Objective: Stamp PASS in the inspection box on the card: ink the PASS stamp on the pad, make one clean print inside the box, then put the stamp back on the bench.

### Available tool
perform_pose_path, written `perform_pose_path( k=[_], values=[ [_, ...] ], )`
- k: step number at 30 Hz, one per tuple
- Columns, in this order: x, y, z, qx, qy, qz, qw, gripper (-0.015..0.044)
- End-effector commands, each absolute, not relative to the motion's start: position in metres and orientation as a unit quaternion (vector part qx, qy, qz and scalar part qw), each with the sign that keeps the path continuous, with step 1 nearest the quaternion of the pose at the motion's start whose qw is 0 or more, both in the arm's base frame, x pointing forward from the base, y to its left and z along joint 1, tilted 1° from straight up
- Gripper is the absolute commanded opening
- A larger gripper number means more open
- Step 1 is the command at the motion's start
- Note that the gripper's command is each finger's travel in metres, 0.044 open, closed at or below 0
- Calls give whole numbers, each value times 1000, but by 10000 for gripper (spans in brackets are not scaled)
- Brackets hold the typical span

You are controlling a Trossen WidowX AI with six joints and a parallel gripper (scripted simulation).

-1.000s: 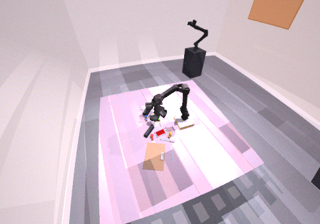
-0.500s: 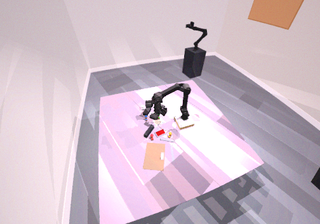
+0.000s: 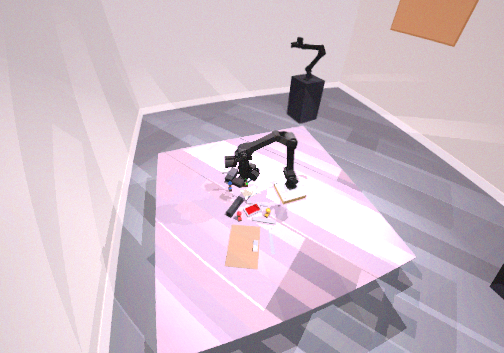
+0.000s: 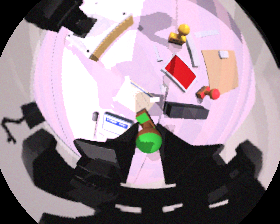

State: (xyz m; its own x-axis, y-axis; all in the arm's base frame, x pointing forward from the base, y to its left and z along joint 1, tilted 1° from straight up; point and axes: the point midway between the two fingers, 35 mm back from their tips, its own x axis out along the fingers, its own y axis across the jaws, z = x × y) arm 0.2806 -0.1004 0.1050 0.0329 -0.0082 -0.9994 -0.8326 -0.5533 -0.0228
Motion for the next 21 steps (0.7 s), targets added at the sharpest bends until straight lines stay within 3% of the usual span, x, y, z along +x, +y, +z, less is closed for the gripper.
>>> perform_pose_path(
  k=[1,21],
  values=[
    [292,-104,107,-634,329,613,338,0],
    [359,-131,108,-636,330,610,340,0]
  ],
)
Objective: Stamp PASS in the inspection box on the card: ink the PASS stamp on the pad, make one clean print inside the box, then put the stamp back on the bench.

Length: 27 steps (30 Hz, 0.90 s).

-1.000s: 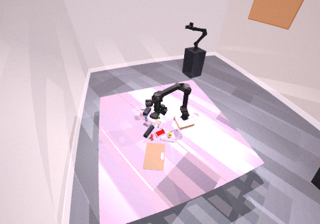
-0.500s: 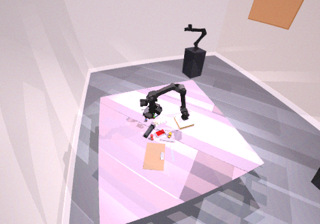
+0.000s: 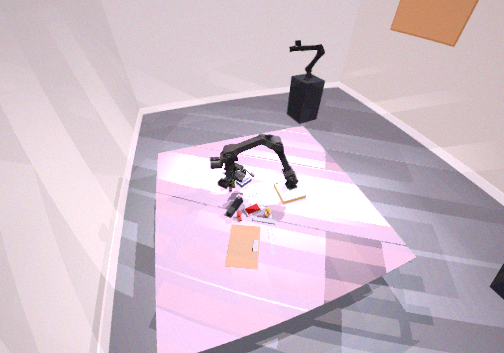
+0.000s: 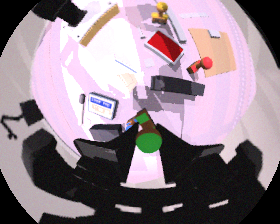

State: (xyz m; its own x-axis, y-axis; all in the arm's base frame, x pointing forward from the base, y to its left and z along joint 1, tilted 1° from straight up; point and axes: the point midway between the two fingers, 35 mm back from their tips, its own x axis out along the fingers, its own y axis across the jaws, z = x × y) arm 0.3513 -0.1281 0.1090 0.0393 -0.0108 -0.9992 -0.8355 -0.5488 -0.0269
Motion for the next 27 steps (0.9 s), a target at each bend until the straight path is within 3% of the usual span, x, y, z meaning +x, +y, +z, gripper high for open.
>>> perform_pose_path(
  k=[1,27],
  values=[
    [362,-132,107,-636,330,610,340,0],
    [367,-134,70,-636,330,610,340,0]
  ],
)
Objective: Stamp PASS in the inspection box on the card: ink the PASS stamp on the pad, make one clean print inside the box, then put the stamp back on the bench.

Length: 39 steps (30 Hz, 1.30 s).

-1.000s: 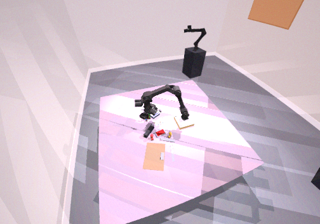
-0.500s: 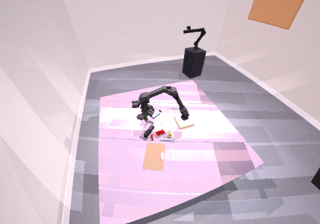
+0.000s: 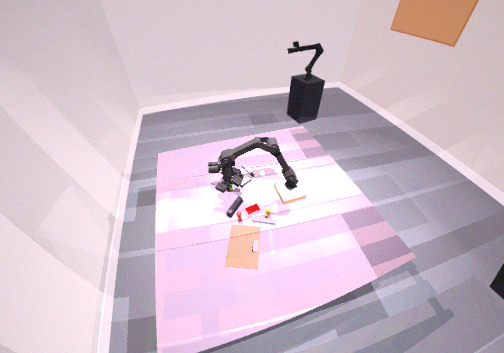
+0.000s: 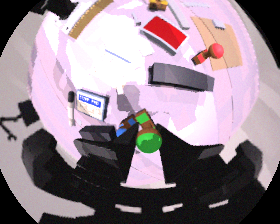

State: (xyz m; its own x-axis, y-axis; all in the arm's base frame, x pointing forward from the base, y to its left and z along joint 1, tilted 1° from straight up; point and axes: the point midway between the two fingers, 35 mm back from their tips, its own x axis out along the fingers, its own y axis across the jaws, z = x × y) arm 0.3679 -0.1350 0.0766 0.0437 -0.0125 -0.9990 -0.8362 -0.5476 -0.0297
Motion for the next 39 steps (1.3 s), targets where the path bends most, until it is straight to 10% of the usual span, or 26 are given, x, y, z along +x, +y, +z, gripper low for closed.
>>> perform_pose_path(
  k=[1,22,32,39],
  values=[
    [367,-134,68,-636,330,610,340,0],
    [367,-134,38,-636,330,610,340,0],
    [367,-135,42,-636,333,607,340,263],
    [371,-135,92,-636,332,608,340,267]
  ],
)
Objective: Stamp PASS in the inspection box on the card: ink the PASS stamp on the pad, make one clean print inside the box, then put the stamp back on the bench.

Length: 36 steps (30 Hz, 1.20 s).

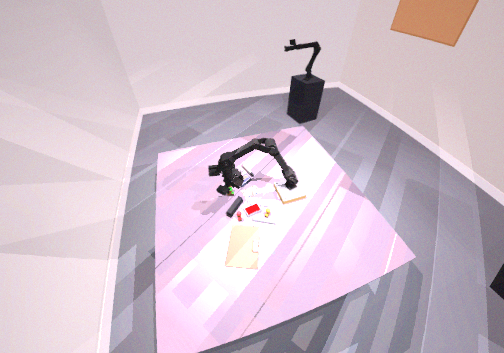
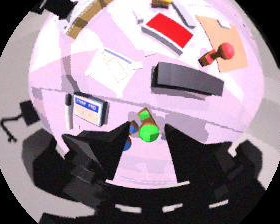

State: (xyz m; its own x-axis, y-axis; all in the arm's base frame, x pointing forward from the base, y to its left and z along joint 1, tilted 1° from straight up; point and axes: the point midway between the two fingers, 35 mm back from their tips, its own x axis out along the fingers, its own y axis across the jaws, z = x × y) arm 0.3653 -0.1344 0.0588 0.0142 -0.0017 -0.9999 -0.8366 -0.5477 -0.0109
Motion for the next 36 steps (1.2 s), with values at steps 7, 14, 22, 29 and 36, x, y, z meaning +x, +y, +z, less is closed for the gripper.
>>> perform_pose_path(
  k=[7,14,22,29,36],
  values=[
    [362,-131,158,-636,330,610,340,267],
    [362,-131,158,-636,330,610,340,267],
    [362,-131,158,-636,330,610,340,267],
    [362,-132,158,-636,332,608,339,267],
    [362,-132,158,-636,332,608,339,267]
  ],
)
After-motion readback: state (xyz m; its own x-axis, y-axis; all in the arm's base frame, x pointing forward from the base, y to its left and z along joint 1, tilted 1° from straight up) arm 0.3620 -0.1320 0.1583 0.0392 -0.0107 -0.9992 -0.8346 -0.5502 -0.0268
